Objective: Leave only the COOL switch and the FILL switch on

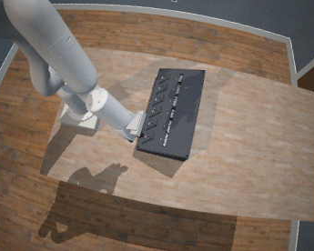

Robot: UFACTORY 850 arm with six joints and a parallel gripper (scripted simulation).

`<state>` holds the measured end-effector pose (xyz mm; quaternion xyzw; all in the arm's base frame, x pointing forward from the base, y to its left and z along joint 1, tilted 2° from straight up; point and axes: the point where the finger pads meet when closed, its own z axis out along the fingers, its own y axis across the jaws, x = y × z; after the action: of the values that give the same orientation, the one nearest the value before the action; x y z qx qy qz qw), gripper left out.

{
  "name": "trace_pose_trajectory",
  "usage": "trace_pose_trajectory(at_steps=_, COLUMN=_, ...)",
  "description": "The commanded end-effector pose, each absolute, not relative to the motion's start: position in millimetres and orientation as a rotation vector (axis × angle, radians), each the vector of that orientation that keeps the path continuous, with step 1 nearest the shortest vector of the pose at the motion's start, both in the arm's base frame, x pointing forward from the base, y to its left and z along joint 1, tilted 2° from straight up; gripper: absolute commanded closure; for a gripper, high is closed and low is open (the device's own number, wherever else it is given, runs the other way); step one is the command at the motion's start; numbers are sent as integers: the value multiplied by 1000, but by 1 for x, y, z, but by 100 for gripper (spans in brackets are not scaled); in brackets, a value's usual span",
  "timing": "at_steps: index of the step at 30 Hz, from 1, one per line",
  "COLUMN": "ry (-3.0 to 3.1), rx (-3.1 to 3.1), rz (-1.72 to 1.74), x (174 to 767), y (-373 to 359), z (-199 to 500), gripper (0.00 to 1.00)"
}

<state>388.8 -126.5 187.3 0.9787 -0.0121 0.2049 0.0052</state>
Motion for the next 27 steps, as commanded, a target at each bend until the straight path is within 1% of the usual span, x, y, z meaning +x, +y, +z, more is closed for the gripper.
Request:
trace_pose_trajectory(at_steps=1, ry=-35, rx=3097, rz=591, x=386, y=-127, z=196, gripper=100)
trace_pose_trajectory(at_steps=17, ry=-35, rx=3097, rz=594, x=387, y=-122, z=201, gripper=100)
trace_pose_trajectory(at_steps=20, ry=-34, rx=3097, rz=607, x=398, y=-93, z=200, gripper=100)
trace_pose_trajectory(at_steps=22, ry=-34, rx=3097, rz=607, x=398, y=-93, z=200, gripper=100)
trace_pose_trajectory(at_steps=24, ry=-35, rx=3098, rz=619, x=408, y=-56, z=199, gripper=100)
trace_pose_trajectory(at_steps=25, ry=-35, rx=3098, rz=619, x=408, y=-56, z=199, gripper=100)
trace_pose_trajectory(at_steps=26, ry=-35, rx=3099, rz=625, x=412, y=-34, z=198, gripper=100)
trace_pose_trajectory(at_steps=27, ry=-35, rx=3099, rz=625, x=412, y=-34, z=198, gripper=100)
